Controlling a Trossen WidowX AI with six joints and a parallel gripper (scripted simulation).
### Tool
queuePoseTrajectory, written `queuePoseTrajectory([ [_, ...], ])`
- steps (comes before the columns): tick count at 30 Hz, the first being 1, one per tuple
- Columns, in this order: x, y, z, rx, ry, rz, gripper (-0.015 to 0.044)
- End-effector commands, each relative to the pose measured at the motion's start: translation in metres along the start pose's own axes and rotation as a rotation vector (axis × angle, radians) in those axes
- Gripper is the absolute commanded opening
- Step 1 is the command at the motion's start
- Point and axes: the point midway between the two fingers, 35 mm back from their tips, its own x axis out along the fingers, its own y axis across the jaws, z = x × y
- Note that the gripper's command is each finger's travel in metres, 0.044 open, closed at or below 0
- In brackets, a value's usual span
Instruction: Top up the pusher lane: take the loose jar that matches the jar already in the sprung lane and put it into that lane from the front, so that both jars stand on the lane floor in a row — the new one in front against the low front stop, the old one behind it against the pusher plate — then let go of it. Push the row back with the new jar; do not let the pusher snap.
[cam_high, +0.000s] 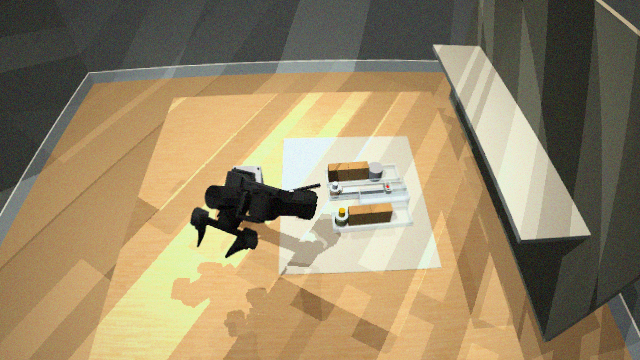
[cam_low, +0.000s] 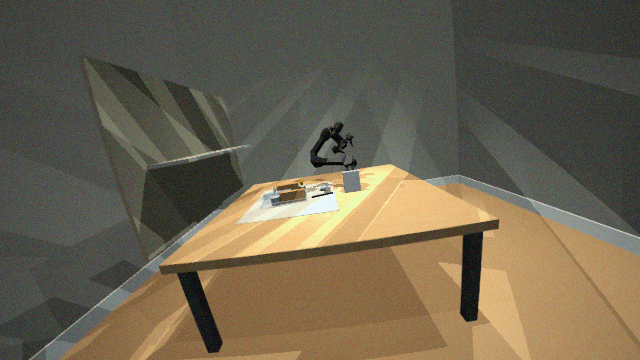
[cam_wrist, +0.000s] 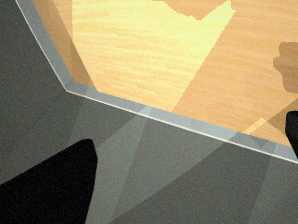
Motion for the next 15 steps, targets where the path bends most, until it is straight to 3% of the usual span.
queuePoseTrajectory([
  [1,0.001,0.002,0.001,0.001,-0.008,0.008,0.0426],
  [8,0.005,0.089,0.064,0.076,-0.326,0.287,0.044],
  [15,-0.044,0.15,0.152,0.226,-0.715,0.499,0.044],
])
